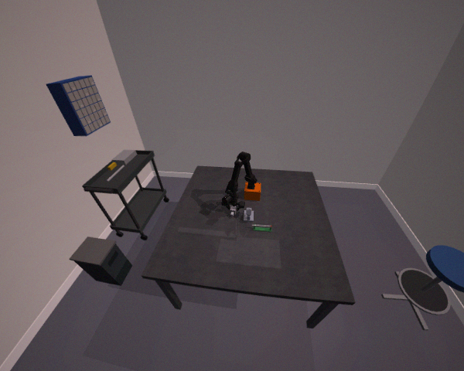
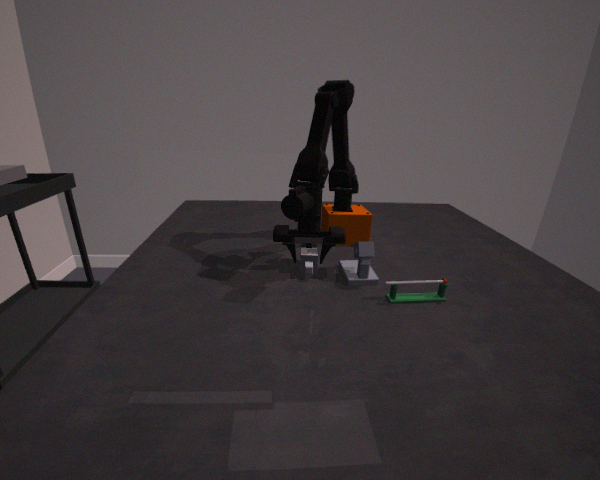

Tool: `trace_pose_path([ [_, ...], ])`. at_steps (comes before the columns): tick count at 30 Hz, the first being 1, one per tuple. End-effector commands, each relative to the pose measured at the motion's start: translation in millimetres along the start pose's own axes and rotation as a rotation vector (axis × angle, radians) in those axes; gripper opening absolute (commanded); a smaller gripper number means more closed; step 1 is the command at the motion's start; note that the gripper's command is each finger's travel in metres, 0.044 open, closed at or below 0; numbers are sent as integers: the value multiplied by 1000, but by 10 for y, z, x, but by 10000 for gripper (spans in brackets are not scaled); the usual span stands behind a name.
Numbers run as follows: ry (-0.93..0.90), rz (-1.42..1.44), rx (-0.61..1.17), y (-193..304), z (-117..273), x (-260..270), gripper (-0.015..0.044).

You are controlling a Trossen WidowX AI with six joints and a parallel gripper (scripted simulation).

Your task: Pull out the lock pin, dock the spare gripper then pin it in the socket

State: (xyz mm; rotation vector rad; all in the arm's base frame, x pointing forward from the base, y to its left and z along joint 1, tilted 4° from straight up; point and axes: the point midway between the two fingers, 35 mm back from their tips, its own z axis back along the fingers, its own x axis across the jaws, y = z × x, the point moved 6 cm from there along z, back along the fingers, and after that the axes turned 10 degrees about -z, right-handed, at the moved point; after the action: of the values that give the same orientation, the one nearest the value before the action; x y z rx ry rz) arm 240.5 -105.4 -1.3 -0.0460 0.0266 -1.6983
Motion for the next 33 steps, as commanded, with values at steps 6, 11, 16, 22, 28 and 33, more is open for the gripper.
trace_pose_path([
  [6,0,0,2,4,51,1,440],
  [11,4,1,-10,-24,179,-7,440],
  [16,6,2,-20,-54,285,-15,440],
  [22,10,3,-33,-90,410,-24,440],
  [28,14,4,-45,-125,533,-33,440],
  [33,15,5,-50,-138,457,-36,440],
])
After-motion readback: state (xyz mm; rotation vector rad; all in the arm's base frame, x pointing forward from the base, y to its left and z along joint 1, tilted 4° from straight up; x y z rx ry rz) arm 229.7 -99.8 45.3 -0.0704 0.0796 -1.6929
